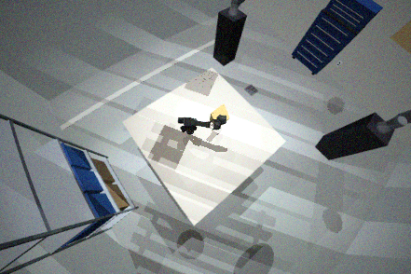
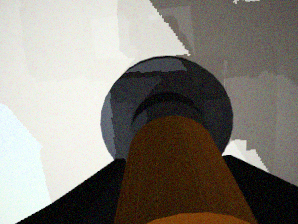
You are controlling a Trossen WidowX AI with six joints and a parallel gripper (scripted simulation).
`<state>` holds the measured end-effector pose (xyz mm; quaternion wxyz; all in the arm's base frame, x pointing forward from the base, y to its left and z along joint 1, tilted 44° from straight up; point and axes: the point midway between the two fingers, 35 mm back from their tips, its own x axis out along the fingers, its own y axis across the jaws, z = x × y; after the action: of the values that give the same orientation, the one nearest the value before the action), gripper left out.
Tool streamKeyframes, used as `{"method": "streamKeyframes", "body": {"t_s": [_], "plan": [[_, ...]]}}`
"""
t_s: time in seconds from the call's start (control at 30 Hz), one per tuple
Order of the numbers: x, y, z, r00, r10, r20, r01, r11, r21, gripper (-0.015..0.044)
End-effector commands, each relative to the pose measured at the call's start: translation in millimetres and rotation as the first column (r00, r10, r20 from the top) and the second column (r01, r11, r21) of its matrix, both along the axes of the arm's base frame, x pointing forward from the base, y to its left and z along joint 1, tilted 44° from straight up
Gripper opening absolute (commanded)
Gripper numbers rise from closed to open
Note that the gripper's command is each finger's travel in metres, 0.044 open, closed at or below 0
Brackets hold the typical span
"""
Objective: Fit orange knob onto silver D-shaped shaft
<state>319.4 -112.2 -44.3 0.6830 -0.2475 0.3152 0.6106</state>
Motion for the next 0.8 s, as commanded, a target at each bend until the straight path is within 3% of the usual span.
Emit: {"method": "streamKeyframes", "body": {"t_s": [0.0, 0.77], "plan": [[0.0, 0.6, -1.1, 1.000, -0.002, -0.002, 0.002, 1.000, 0.000, 0.0000], [1.0, 11.6, -12.1, 1.000, 0.008, 0.003, -0.008, 1.000, -0.004, 0.0000]]}}
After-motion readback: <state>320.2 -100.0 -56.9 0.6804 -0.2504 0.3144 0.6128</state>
